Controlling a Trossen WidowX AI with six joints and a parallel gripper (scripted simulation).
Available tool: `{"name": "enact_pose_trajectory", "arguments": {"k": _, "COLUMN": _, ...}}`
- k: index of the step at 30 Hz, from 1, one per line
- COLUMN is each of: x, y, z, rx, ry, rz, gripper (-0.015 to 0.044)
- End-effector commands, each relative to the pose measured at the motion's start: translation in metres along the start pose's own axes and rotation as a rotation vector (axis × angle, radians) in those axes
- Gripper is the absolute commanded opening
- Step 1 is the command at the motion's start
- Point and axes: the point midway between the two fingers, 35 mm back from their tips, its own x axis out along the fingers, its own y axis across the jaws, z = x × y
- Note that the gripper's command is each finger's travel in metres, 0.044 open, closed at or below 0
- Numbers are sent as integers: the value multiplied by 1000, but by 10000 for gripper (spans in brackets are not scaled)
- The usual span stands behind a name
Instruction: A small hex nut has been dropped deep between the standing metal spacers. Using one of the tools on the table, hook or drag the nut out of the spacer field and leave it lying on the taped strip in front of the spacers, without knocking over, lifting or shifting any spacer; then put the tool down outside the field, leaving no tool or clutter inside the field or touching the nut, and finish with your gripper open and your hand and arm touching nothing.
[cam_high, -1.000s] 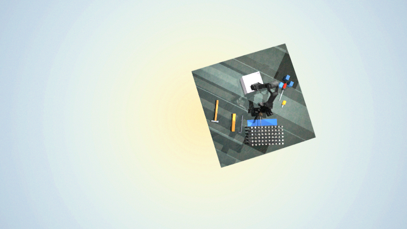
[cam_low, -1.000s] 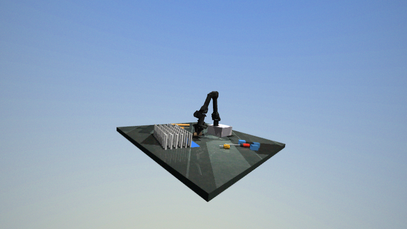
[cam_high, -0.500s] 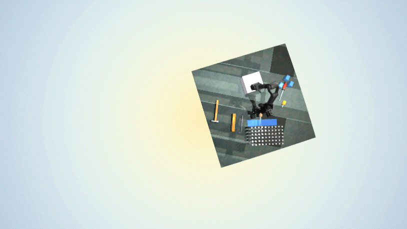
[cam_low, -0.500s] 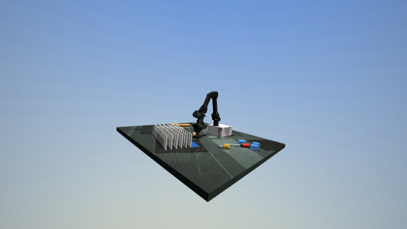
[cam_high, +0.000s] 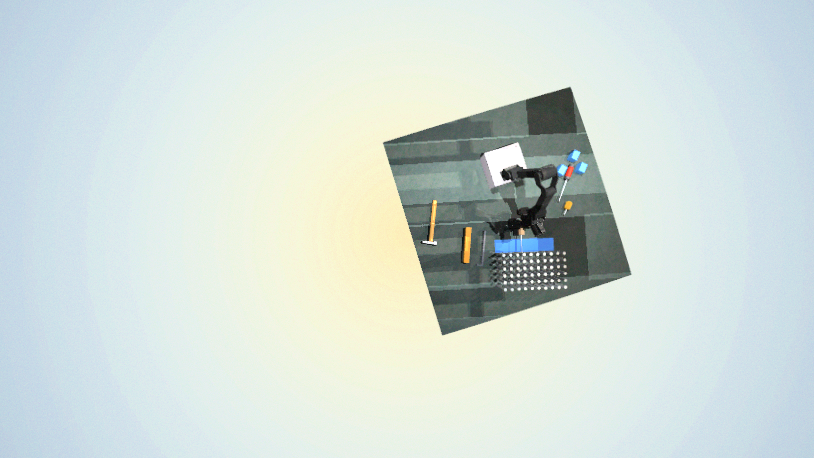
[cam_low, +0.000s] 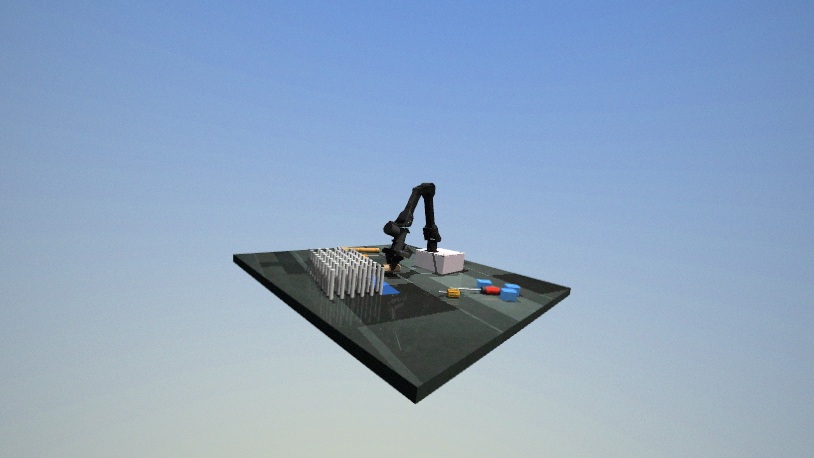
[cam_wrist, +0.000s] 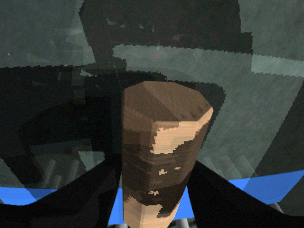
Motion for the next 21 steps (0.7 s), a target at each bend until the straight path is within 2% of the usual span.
{"name": "enact_pose_trajectory", "arguments": {"k": 1, "x": 1, "y": -1, "z": -4, "rx": -3, "ry": 0, "rz": -4, "gripper": 0}}
{"name": "enact_pose_trajectory", "arguments": {"k": 21, "x": 4, "y": -1, "z": -16, "rx": -3, "ry": 1, "rz": -4, "gripper": 0}}
